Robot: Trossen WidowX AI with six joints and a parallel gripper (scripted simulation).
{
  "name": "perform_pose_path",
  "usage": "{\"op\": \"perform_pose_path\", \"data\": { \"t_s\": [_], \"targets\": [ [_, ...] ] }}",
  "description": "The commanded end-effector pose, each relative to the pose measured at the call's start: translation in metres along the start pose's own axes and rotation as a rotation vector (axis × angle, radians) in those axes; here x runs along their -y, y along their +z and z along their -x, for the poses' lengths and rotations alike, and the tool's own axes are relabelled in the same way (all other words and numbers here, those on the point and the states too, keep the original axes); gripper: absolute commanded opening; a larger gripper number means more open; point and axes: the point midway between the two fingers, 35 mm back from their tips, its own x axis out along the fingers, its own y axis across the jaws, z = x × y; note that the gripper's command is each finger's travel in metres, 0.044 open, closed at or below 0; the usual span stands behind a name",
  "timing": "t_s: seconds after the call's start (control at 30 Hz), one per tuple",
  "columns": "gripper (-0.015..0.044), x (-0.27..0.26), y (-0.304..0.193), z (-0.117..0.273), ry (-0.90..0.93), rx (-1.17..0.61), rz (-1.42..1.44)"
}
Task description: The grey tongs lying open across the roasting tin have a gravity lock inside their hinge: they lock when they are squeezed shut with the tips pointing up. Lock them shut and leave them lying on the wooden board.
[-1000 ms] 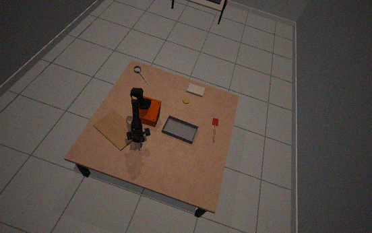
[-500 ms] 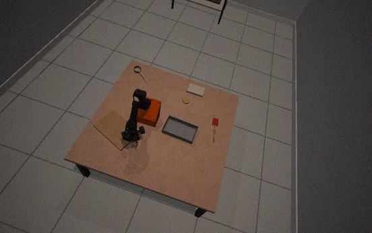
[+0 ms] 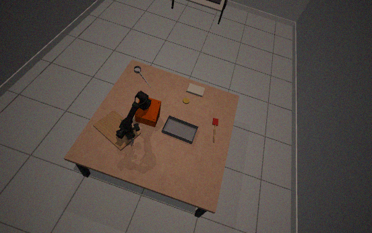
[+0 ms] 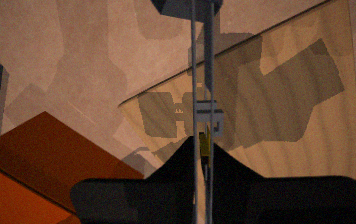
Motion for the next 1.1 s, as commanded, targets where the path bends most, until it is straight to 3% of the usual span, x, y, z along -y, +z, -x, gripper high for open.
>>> {"op": "perform_pose_path", "data": {
  "t_s": [0.0,1.07],
  "targets": [
    [-0.015,0.007,-0.011,-0.001,0.008,0.007,0.018],
    [-0.015,0.056,-0.101,0.017,-0.064,0.098,0.14]
  ]
}}
